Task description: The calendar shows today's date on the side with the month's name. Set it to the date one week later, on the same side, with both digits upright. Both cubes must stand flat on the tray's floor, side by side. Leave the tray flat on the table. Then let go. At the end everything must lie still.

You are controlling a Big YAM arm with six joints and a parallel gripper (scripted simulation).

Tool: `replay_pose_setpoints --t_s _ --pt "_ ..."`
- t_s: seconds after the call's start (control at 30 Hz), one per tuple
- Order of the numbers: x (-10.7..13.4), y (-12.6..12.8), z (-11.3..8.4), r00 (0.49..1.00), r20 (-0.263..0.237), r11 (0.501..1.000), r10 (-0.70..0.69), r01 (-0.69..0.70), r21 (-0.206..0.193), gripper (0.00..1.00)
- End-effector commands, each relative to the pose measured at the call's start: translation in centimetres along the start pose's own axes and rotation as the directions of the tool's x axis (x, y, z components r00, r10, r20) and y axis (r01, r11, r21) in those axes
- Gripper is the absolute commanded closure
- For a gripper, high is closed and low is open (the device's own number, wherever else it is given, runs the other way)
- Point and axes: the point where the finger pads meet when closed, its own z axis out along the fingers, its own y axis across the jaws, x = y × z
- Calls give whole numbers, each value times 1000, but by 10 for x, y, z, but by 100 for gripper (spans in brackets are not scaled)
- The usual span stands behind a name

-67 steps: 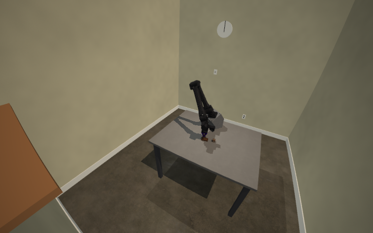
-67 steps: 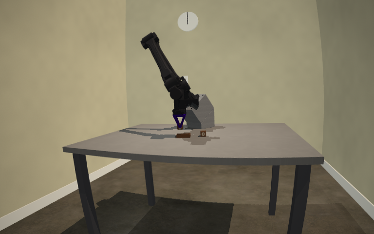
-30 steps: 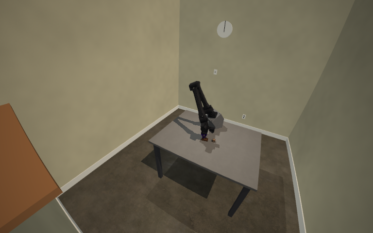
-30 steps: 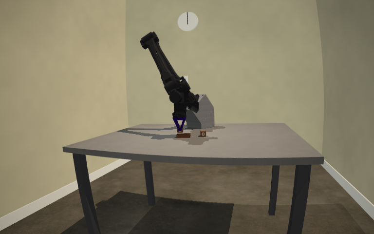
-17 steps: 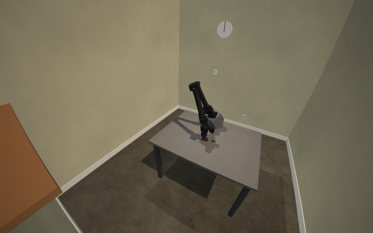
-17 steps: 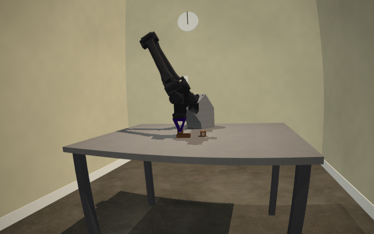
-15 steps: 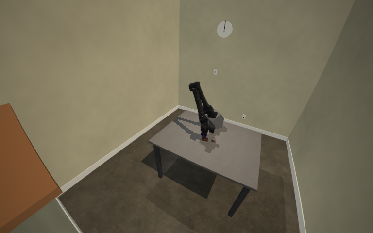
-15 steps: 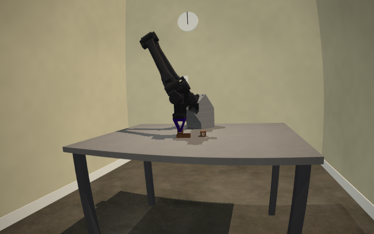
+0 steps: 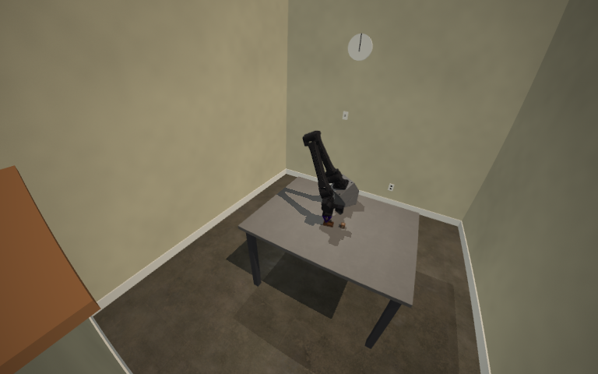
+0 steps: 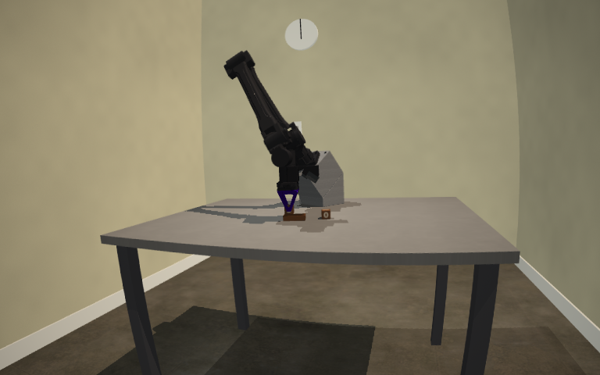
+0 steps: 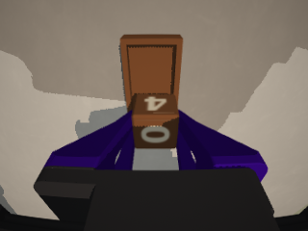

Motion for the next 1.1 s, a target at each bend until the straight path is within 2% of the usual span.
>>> replay_pose_setpoints --t_s 0.0,1.07 --pt "-1 4 2 1000 3 1000 -8 8 -4 74" --pt "2 2 -2 1000 0 1000 3 -3 15 74"
